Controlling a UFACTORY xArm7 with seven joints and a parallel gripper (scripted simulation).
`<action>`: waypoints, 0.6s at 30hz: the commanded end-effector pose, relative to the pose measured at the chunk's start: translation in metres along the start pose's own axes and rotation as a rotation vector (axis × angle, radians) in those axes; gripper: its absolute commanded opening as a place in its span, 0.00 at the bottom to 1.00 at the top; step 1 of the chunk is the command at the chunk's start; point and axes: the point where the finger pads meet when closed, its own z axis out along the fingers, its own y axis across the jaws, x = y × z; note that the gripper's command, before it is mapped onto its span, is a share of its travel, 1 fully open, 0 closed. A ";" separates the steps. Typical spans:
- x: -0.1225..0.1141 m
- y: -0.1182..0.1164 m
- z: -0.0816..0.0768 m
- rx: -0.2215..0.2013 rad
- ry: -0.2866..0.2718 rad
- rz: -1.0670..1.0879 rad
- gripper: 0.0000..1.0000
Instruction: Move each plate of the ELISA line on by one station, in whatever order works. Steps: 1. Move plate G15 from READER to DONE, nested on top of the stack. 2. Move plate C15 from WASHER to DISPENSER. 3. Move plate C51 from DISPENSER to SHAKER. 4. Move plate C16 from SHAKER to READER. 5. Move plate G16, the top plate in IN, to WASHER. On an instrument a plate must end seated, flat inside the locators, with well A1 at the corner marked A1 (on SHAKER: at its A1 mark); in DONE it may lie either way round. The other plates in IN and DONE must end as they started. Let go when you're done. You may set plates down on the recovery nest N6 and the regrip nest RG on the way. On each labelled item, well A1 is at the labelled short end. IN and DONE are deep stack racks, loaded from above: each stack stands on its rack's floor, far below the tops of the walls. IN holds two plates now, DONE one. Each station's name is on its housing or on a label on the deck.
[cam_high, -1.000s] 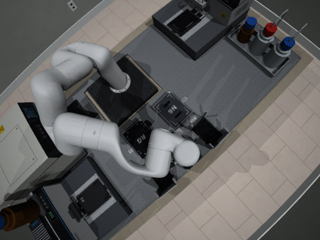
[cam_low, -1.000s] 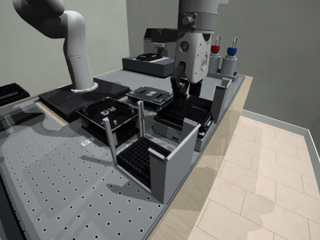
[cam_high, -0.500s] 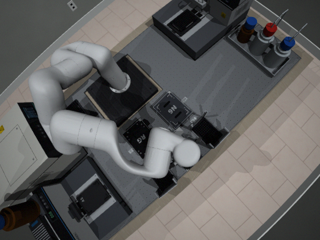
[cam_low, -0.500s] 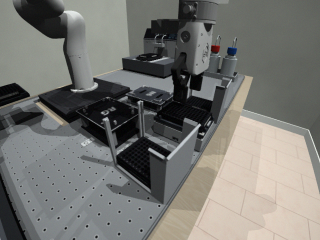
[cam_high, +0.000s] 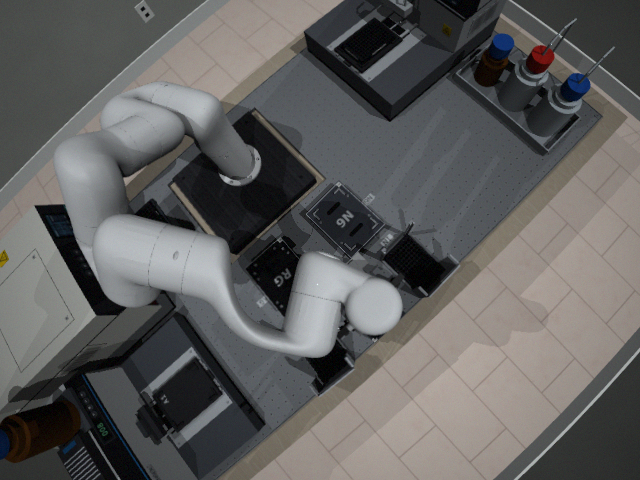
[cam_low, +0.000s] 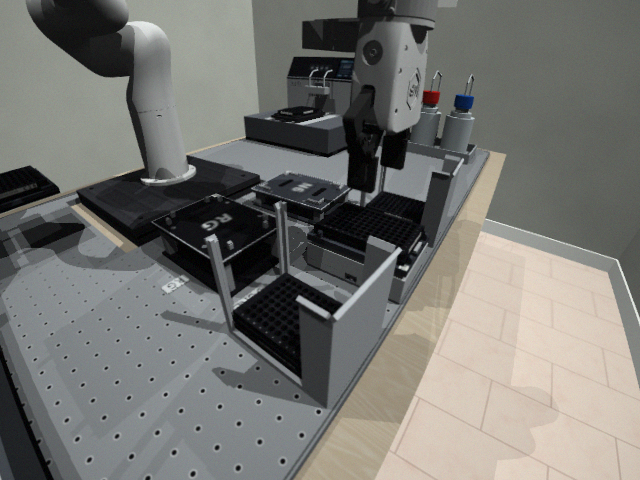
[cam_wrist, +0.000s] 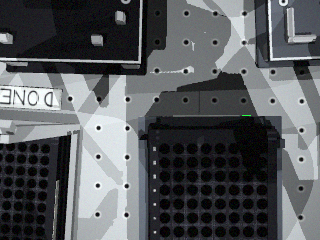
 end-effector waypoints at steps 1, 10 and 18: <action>-0.001 0.000 -0.008 0.000 -0.005 0.000 1.00; -0.001 0.000 -0.017 0.000 -0.005 0.000 1.00; -0.001 0.000 -0.028 0.000 -0.005 0.000 1.00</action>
